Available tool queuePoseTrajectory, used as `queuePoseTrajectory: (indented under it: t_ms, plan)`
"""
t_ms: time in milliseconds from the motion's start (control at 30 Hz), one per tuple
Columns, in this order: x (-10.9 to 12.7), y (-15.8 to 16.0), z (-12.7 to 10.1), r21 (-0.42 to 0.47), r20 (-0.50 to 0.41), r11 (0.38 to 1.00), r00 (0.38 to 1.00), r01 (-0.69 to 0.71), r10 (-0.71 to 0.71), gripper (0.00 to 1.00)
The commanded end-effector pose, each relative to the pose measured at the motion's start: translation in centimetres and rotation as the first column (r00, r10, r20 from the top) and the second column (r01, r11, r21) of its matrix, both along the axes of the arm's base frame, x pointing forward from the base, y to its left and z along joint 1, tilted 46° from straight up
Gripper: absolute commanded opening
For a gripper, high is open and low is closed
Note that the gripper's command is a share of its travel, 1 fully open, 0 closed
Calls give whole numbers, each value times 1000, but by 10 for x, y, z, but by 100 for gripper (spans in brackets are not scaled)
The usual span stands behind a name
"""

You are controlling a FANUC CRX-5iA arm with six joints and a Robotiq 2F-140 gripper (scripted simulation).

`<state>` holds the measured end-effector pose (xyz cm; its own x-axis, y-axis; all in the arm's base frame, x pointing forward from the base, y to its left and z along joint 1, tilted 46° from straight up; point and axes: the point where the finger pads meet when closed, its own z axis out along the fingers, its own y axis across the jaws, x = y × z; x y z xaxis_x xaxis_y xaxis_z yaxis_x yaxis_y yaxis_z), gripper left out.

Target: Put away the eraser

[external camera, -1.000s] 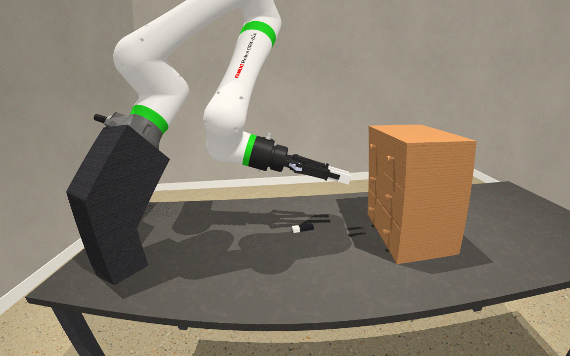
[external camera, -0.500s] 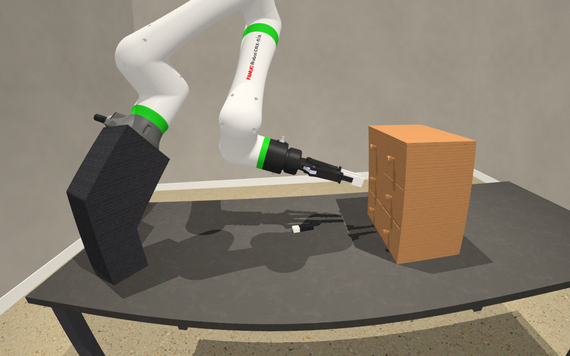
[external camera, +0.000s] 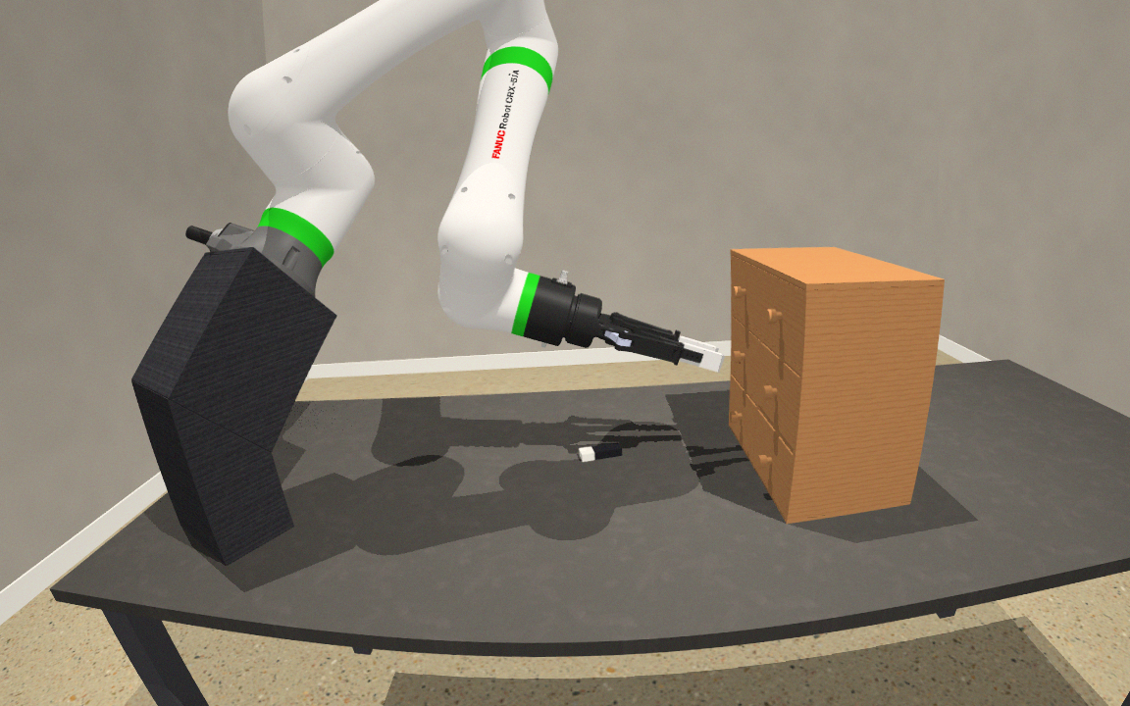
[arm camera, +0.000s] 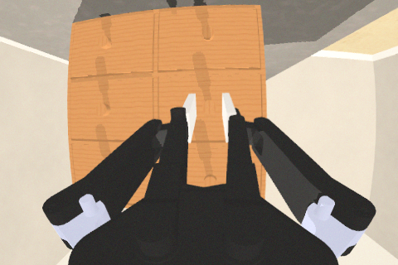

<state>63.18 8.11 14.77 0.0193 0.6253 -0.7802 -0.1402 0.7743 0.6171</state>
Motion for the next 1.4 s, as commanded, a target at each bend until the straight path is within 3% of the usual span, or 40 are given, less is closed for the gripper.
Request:
queuePoseTrajectory:
  t_ms: [0, 633, 1367]
  plan:
    - [0, 0, 0, 0, 0, 1000, 1000, 0, 0, 20]
    - [2, 0, 1, 0, 0, 1000, 1000, 0, 0, 20]
    - [29, -4, 11, 0, 0, 1000, 1000, 0, 0, 20]
